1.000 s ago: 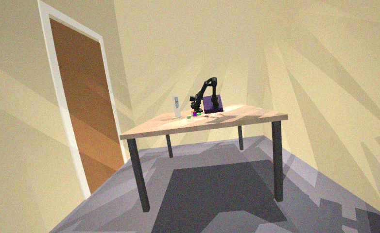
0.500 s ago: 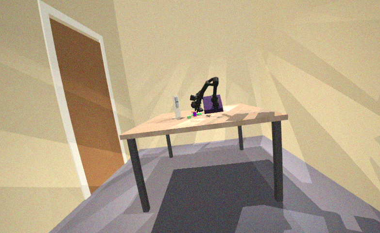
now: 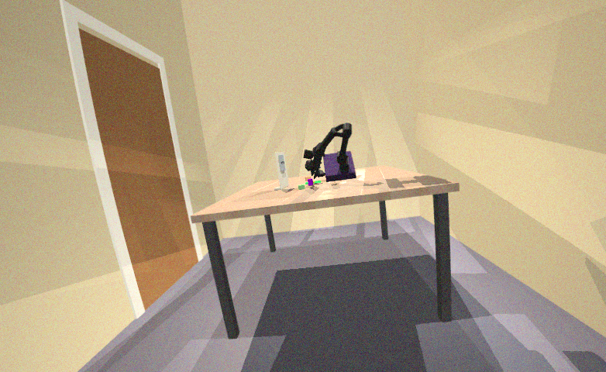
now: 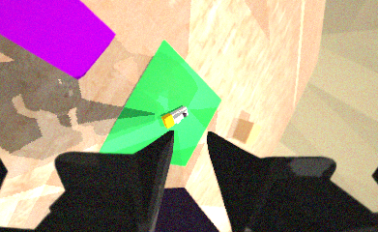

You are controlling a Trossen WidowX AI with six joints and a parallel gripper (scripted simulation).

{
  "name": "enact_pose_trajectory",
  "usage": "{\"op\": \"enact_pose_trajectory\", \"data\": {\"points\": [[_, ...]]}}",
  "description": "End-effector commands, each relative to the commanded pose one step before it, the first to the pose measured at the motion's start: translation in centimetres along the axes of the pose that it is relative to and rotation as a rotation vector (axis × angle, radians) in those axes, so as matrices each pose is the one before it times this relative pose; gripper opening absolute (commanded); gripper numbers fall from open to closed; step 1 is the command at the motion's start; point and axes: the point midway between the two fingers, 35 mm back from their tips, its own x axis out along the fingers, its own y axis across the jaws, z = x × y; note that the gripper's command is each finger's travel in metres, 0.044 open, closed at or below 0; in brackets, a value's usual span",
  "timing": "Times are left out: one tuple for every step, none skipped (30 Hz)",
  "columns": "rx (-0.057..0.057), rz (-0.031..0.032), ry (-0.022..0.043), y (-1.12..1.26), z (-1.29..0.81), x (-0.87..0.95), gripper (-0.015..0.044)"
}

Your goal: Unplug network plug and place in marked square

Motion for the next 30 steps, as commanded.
{"op": "enact_pose_trajectory", "data": {"points": [[-0.0026, -0.00146, -0.00625, -0.245, 0.226, -0.469, 0.0156], [-0.0001, -0.00014, 0.00032, -0.095, 0.016, -0.103, 0.0156], [-0.0001, -0.00013, 0.00031, -0.095, 0.015, -0.103, 0.0156], [-0.0001, -0.00013, 0.0003, -0.094, 0.014, -0.104, 0.0156], [-0.0001, -0.00012, 0.00029, -0.094, 0.014, -0.105, 0.0156], [-0.0001, -0.00012, 0.00028, -0.094, 0.013, -0.106, 0.0156], [-0.0001, -0.00011, 0.00027, -0.093, 0.012, -0.107, 0.0156], [-0.0001, -0.00011, 0.00027, -0.093, 0.012, -0.107, 0.0156], [-0.0001, -0.0001, 0.00026, -0.092, 0.011, -0.108, 0.0156], [-0.0001, -0.0001, 0.00025, -0.092, 0.01, -0.109, 0.0156], [-0.0001, -0.00009, 0.00024, -0.091, 0.009, -0.11, 0.0156], [-0.0001, -0.00009, 0.00023, -0.091, 0.009, -0.11, 0.0156], [-0.0001, -0.00008, 0.00022, -0.09, 0.008, -0.111, 0.0156], [-0.0001, -0.00008, 0.00021, -0.09, 0.007, -0.112, 0.0156], [0.0, -0.00008, 0.0002, -0.089, 0.007, -0.113, 0.0156], [0.0, -0.00007, 0.00019, -0.089, 0.006, -0.113, 0.0156], [0.0, -0.00007, 0.00019, -0.088, 0.005, -0.114, 0.0156], [0.0, -0.00006, 0.00018, -0.088, 0.004, -0.115, 0.0156], [0.0, -0.00006, 0.00017, -0.087, 0.004, -0.116, 0.0156], [0.0, -0.00006, 0.00016, -0.086, 0.003, -0.116, 0.0156], [0.0, -0.00005, 0.00015, -0.086, 0.002, -0.117, 0.0156], [0.0, -0.00005, 0.00014, -0.085, 0.002, -0.118, 0.0156], [0.0, -0.00005, 0.00013, -0.085, 0.001, -0.118, 0.0156], [0.0, -0.00004, 0.00012, -0.084, 0.0, -0.119, 0.0156], [0.0, -0.00004, 0.00011, -0.083, 0.0, -0.12, 0.0156], [0.0, -0.00004, 0.0001, -0.083, -0.001, -0.121, 0.0156], [0.0, -0.00003, 0.00009, -0.082, -0.002, -0.121, 0.0156], [0.0, -0.00003, 0.00008, -0.081, -0.002, -0.122, 0.0156], [0.0, -0.00003, 0.00007, -0.081, -0.003, -0.123, 0.0156], [0.0, -0.00003, 0.00006, -0.08, -0.004, -0.123, 0.0156]]}}
